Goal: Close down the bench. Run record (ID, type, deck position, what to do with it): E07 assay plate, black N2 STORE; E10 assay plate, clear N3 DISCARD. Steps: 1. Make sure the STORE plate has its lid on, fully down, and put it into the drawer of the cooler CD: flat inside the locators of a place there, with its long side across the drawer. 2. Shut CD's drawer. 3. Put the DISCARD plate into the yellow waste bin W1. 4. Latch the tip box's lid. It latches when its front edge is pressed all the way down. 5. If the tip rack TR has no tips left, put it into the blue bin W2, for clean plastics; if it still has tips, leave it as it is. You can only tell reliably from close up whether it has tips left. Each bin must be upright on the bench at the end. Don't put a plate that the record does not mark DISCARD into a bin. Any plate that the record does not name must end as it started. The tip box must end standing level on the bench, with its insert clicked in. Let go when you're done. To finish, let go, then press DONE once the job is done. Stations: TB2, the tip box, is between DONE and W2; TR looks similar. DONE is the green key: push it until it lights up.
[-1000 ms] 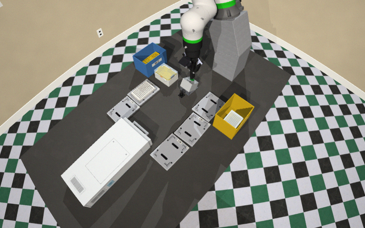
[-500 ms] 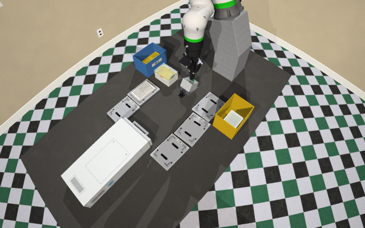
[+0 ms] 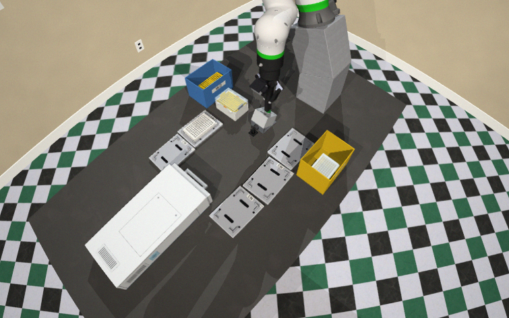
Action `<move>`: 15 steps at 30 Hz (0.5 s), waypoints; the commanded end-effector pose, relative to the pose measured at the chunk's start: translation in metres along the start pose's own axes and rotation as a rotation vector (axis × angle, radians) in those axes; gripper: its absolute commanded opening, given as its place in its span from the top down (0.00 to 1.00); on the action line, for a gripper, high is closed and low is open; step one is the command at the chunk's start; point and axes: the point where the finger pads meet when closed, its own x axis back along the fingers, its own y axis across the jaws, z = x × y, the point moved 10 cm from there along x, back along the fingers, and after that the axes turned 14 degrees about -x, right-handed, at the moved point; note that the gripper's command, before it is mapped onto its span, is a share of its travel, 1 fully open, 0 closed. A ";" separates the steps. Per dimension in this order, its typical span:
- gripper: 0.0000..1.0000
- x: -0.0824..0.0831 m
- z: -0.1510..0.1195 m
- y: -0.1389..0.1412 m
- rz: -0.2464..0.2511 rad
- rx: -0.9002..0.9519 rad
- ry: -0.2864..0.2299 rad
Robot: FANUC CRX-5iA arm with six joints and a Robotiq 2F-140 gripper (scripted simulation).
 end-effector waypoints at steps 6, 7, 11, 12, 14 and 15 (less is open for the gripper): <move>0.90 -0.001 0.000 0.000 0.000 0.000 0.001; 0.90 -0.001 0.000 0.000 0.000 0.000 0.001; 0.90 -0.002 0.000 0.000 0.000 0.000 0.001; 0.90 -0.002 0.000 0.000 0.000 0.000 0.001; 0.90 -0.002 0.000 0.000 0.000 0.000 0.001; 0.90 -0.002 0.000 0.000 0.000 0.000 0.001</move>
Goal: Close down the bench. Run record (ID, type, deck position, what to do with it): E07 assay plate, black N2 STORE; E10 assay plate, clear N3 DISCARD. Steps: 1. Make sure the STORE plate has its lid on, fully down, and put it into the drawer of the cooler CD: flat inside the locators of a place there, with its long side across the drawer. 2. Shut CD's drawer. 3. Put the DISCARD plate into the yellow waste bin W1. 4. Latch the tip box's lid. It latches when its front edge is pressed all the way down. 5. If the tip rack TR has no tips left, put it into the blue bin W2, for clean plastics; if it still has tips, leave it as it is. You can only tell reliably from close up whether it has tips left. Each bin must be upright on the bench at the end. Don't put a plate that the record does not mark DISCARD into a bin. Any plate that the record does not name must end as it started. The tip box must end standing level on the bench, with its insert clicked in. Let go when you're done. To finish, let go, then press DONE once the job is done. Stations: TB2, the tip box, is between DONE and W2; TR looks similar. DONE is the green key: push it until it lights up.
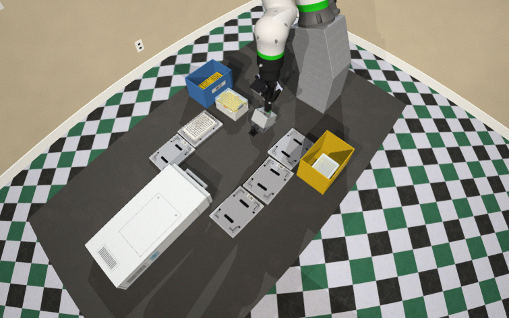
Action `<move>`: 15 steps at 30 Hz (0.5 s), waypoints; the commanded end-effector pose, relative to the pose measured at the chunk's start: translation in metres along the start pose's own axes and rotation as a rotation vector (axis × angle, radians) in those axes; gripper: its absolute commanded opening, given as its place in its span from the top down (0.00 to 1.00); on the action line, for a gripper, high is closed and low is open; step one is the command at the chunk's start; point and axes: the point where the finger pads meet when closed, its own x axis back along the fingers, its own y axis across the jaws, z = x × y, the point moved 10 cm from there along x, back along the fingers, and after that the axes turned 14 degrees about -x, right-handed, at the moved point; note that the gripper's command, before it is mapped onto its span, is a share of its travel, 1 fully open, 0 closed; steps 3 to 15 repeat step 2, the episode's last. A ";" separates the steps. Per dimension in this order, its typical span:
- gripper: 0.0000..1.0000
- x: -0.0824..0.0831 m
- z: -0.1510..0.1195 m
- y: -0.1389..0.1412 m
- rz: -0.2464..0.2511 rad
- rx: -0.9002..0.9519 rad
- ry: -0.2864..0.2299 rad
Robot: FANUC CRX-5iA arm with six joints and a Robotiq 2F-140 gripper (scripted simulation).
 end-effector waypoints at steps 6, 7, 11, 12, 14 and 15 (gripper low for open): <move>0.90 -0.001 0.000 0.000 0.000 0.000 0.001; 0.90 -0.001 0.000 0.000 0.000 0.000 0.001; 0.90 -0.001 0.000 0.000 0.000 0.000 0.001; 0.90 -0.001 0.000 0.000 0.000 0.000 0.001; 0.90 -0.001 0.000 0.000 0.000 0.000 0.001; 0.90 -0.001 0.000 0.000 0.000 0.000 0.001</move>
